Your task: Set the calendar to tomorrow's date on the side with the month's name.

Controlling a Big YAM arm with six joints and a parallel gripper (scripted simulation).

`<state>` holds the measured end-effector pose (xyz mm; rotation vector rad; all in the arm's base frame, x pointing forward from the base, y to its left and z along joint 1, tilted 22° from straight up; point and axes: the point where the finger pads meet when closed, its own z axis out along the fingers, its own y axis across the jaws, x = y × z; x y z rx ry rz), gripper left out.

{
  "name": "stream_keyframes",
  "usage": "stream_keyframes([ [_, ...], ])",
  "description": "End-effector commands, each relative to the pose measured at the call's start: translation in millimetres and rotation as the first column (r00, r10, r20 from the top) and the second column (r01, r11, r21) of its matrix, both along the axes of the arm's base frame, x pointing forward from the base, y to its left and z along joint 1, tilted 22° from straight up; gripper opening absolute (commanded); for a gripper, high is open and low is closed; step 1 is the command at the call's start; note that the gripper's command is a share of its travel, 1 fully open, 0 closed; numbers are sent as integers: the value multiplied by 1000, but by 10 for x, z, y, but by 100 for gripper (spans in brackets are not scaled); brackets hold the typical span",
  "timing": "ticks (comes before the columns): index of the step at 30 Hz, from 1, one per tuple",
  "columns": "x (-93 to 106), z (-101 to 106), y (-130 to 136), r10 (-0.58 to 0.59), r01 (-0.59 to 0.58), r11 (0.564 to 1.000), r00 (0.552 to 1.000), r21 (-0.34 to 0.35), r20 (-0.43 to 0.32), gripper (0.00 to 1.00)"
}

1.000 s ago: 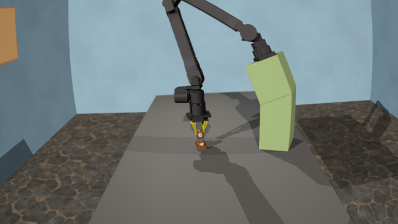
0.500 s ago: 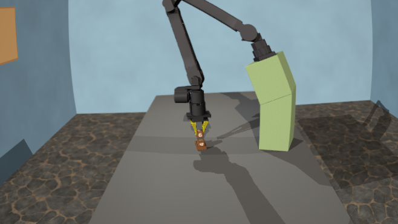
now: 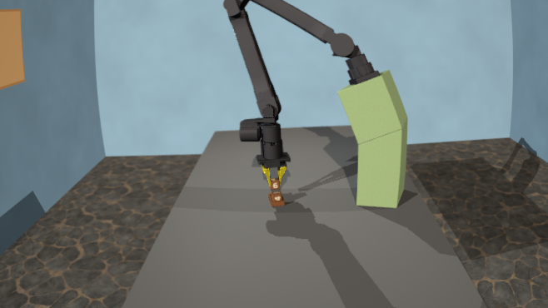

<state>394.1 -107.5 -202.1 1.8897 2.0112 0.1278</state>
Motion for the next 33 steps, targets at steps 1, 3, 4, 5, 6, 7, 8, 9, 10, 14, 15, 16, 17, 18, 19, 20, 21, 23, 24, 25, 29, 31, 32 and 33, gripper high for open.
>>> stream_keyframes([
  [1, -5, 32, 47, 22, -22, 1000, 1000, -6, -9, 26],
  [3, -5, 32, 47, 22, -22, 1000, 1000, -6, -9, 26],
  [4, -5, 32, 47, 22, -22, 1000, 1000, -6, -9, 26],
  [5, -5, 32, 47, 22, -22, 1000, 1000, -6, -9, 26],
  [6, -5, 32, 47, 22, -22, 1000, 1000, -6, -9, 26],
  [7, -5, 32, 47, 22, -22, 1000, 1000, -6, -9, 26],
  [8, -5, 32, 47, 22, -22, 1000, 1000, -6, -9, 26],
  [9, -5, 32, 47, 22, -22, 1000, 1000, -6, -9, 26],
  [10, -5, 32, 47, 22, -22, 1000, 1000, -6, -9, 26],
  [14, -5, 32, 47, 22, -22, 1000, 1000, -6, -9, 26],
  [15, -5, 32, 47, 22, -22, 1000, 1000, -6, -9, 26],
  [16, -5, 32, 47, 22, -22, 1000, 1000, -6, -9, 26],
  [17, -5, 32, 47, 22, -22, 1000, 1000, -6, -9, 26],
  [18, -5, 32, 47, 22, -22, 1000, 1000, -6, -9, 26],
  [19, -5, 32, 47, 22, -22, 1000, 1000, -6, -9, 26],
  [20, -5, 32, 48, 22, -22, 1000, 1000, -6, -9, 26],
  [21, -7, 31, 49, 23, -23, 1000, 1000, -6, -9, 26],
  [23, -12, 27, 56, 24, -24, 1000, 1000, -6, -11, 26],
  [24, -16, 24, 61, 25, -25, 1000, 1000, -6, -12, 26],
  [25, -21, 21, 65, 26, -26, 1000, 1000, -6, -13, 26],
  [29, -33, 14, 69, 27, -27, 1000, 1000, -6, -15, 26],
  [31, -42, 8, 73, 27, -27, 1000, 1000, -6, -16, 26],
  [32, -46, 5, 74, 27, -27, 1000, 999, -6, -16, 26],
  [33, -49, 3, 76, 28, -28, 1000, 999, -6, -17, 26],
])
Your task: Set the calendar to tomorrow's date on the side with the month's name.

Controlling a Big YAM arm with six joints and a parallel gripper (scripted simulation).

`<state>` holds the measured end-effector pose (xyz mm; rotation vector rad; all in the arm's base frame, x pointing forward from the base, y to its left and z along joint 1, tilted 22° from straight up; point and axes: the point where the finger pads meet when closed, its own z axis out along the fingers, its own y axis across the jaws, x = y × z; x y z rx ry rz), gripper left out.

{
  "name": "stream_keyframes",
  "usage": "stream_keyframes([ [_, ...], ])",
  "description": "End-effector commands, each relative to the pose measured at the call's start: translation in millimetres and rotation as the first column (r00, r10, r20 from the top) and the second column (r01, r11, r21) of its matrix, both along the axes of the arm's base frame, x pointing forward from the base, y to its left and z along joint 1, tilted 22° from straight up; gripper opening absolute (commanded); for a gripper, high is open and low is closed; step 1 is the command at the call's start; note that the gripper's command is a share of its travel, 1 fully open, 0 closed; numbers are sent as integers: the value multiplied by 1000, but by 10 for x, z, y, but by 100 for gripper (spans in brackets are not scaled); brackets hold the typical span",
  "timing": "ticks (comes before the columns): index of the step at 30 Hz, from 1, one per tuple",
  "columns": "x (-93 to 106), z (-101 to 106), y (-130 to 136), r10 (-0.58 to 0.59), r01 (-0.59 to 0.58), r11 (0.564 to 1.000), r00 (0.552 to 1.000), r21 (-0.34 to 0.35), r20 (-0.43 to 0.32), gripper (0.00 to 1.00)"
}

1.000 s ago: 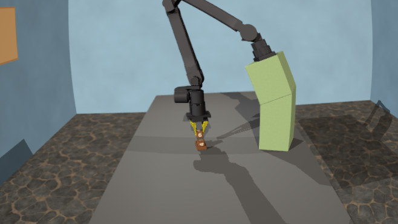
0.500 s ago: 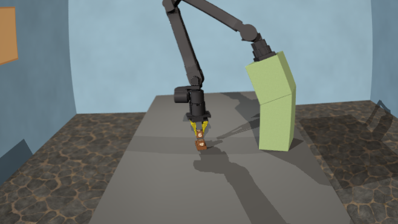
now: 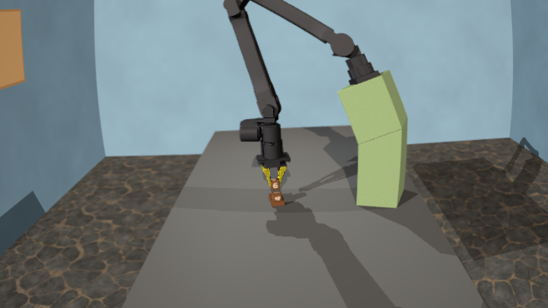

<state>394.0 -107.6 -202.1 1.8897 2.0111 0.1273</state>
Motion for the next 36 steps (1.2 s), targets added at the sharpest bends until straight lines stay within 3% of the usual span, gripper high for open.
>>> stream_keyframes([
  [1, -52, 1, 77, 28, -28, 1000, 999, -5, -17, 26],
  [31, -57, -44, 78, 29, -29, 1000, 999, -5, -21, 26],
  [36, 28, -50, 59, 29, -29, 1000, 1000, -9, -2, 26],
])
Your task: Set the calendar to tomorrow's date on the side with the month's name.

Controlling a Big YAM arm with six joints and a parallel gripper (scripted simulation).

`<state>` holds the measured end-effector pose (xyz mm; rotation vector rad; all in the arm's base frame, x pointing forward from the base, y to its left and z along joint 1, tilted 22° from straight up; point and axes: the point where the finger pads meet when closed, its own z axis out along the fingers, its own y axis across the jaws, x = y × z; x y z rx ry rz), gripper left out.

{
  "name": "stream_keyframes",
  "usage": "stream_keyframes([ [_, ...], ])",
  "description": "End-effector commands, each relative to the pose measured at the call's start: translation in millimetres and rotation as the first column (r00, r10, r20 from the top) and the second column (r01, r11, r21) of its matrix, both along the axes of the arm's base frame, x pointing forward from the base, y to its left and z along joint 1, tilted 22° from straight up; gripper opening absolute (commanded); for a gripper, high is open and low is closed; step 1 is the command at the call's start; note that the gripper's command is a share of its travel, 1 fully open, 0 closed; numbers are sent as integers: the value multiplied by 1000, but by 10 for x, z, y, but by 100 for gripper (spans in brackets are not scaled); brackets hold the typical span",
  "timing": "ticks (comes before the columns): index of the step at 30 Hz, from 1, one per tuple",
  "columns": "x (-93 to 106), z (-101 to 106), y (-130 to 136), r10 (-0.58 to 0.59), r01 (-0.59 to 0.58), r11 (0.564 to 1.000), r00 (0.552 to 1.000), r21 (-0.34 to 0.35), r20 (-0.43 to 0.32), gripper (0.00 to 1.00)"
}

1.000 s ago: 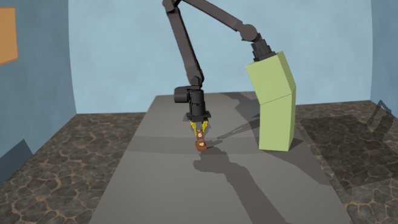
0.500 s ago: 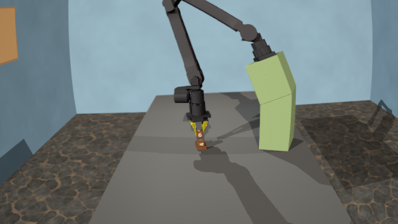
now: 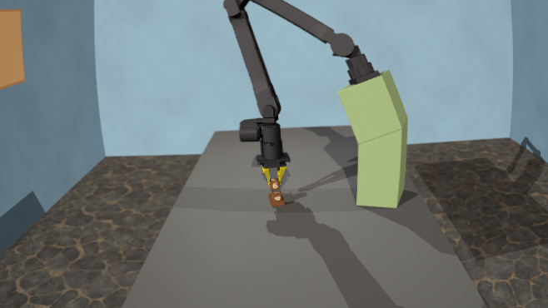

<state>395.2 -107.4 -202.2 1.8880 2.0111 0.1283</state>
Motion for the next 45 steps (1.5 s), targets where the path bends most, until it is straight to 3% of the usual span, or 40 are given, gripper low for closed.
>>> stream_keyframes([
  [1, 23, -52, 55, 28, -28, 1000, 1000, -9, -1, 26],
  [11, 37, -110, 11, 20, -20, 1000, 1000, -8, 0, 26],
  [12, -63, -137, 26, 19, -19, 1000, 1000, -4, -17, 26],
  [15, 43, -144, -15, 15, -15, 1000, 1000, -8, 0, 26],
  [28, 49, -220, -68, 5, -5, 1000, 1000, -7, -1, 26],
  [29, -40, -239, -50, 5, -5, 1000, 1000, -3, -16, 26],
  [45, 22, -241, -66, 4, -4, 1000, 1000, -5, -6, 26],
])
